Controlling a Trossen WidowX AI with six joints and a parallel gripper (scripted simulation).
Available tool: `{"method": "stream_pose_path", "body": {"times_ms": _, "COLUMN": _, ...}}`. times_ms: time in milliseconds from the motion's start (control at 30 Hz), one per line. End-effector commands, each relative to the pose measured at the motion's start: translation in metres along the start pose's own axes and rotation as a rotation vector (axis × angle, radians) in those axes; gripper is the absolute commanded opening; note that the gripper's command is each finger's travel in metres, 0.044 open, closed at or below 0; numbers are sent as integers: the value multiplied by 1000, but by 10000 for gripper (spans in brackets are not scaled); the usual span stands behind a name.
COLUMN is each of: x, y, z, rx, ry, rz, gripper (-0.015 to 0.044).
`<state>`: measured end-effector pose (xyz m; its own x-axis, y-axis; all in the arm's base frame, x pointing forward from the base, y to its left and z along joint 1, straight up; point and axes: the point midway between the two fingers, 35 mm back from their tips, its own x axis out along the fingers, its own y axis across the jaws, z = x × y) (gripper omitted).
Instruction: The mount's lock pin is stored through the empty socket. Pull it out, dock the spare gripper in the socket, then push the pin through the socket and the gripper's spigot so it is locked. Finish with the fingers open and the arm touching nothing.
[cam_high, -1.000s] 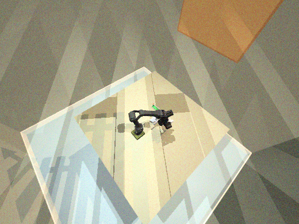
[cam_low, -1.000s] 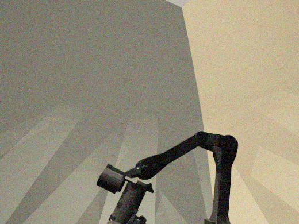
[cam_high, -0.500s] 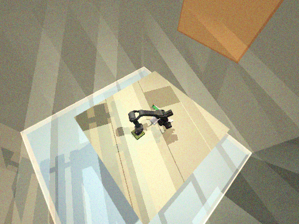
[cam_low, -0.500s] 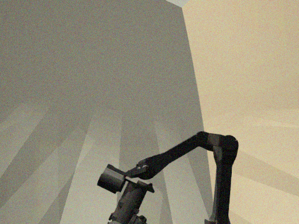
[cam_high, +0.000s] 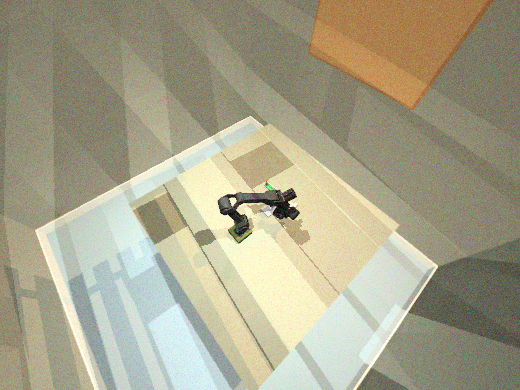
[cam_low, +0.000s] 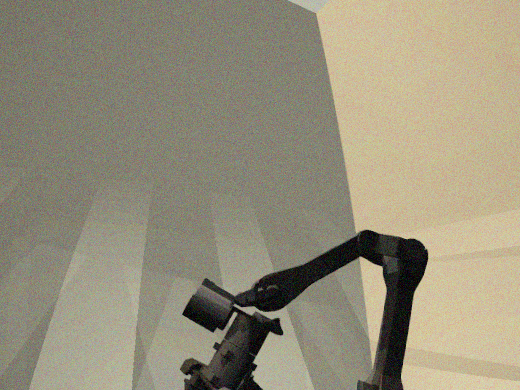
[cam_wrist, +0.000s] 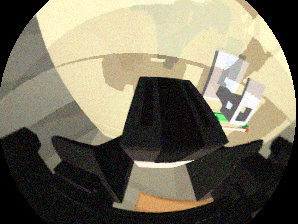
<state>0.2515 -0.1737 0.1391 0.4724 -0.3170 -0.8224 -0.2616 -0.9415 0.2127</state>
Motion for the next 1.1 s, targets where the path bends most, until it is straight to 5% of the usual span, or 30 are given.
{"method": "stream_pose_path", "body": {"times_ms": 0, "x": -6, "y": -4, "z": -3, "rx": -128, "ry": 39, "rz": 11, "gripper": 0}}
{"method": "stream_pose_path", "body": {"times_ms": 1067, "x": -34, "y": -42, "z": -5, "rx": -1019, "ry": 226, "rz": 121, "gripper": 0}}
